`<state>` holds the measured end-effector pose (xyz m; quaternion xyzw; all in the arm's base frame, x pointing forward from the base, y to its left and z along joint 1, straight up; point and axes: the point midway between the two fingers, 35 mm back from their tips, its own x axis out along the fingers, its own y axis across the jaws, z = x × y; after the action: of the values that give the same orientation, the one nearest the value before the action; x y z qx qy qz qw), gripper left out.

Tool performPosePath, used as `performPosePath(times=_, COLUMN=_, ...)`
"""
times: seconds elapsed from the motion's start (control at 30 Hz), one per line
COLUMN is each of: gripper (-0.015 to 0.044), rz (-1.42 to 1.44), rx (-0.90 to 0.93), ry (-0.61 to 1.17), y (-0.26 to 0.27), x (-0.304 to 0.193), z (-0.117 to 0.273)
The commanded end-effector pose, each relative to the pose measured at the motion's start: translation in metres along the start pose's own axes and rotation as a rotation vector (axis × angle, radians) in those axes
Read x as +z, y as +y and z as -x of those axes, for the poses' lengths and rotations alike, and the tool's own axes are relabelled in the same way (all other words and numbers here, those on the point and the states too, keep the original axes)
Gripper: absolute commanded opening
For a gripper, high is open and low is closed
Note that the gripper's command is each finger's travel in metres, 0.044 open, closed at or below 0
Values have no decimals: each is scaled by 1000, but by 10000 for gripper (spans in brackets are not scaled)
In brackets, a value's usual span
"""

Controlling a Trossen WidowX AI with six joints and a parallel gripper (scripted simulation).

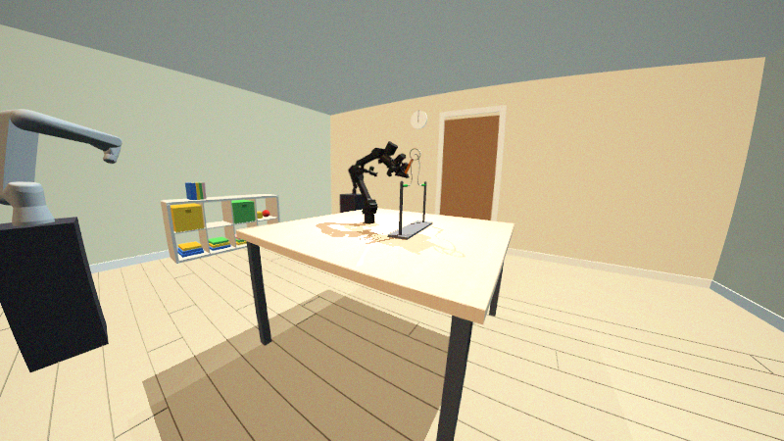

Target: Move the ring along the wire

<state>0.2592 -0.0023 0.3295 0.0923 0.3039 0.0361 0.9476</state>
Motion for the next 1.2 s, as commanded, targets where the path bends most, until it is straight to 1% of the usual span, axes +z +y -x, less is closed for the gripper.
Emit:
performPosePath(times=0.0, gripper=-150, rz=43, rx=-30, ry=-9, y=-2, x=0, z=0)
performPosePath(times=1.17, gripper=-150, rz=437, rx=-301, ry=-72, y=-23, x=5, z=1)
